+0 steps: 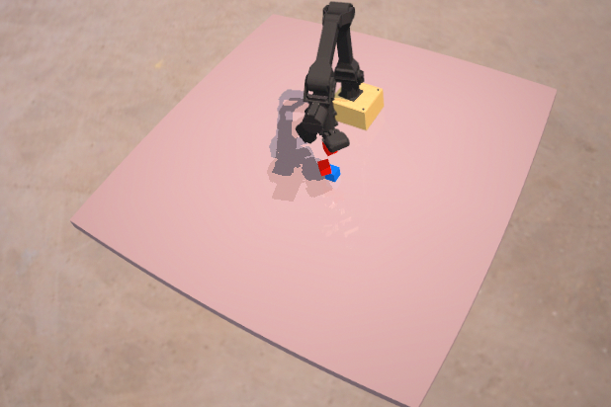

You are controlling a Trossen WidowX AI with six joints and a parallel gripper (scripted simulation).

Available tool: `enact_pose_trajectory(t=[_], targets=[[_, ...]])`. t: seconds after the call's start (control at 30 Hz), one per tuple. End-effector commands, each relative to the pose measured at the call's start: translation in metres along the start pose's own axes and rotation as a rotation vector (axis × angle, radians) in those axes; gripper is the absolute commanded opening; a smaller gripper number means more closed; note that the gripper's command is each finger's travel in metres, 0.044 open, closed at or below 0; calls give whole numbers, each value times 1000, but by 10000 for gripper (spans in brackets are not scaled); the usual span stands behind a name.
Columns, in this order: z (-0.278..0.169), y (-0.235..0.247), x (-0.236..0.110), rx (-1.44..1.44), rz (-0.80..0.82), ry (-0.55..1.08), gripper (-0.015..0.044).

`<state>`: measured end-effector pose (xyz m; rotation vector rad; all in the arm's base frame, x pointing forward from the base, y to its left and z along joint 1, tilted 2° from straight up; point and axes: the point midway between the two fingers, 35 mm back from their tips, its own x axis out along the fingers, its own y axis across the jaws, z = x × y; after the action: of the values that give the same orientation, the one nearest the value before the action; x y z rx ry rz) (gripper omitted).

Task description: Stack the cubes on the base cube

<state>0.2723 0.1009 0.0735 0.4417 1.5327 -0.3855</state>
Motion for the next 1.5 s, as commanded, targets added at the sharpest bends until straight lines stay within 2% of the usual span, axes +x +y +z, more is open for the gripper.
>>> enact_pose_trajectory(t=[0.0, 0.27, 0.6, 0.93, 1.3, 1.47], targets=[[-4, 10, 1, 88, 5, 2, 105], [-9, 18, 2, 180, 6, 3, 105], [-10, 16, 30, 186, 6, 3, 105], [-10, 15, 32, 186, 6, 3, 105], [-9, 17, 60, 180, 6, 3, 105], [-9, 17, 61, 180, 6, 3, 105]])
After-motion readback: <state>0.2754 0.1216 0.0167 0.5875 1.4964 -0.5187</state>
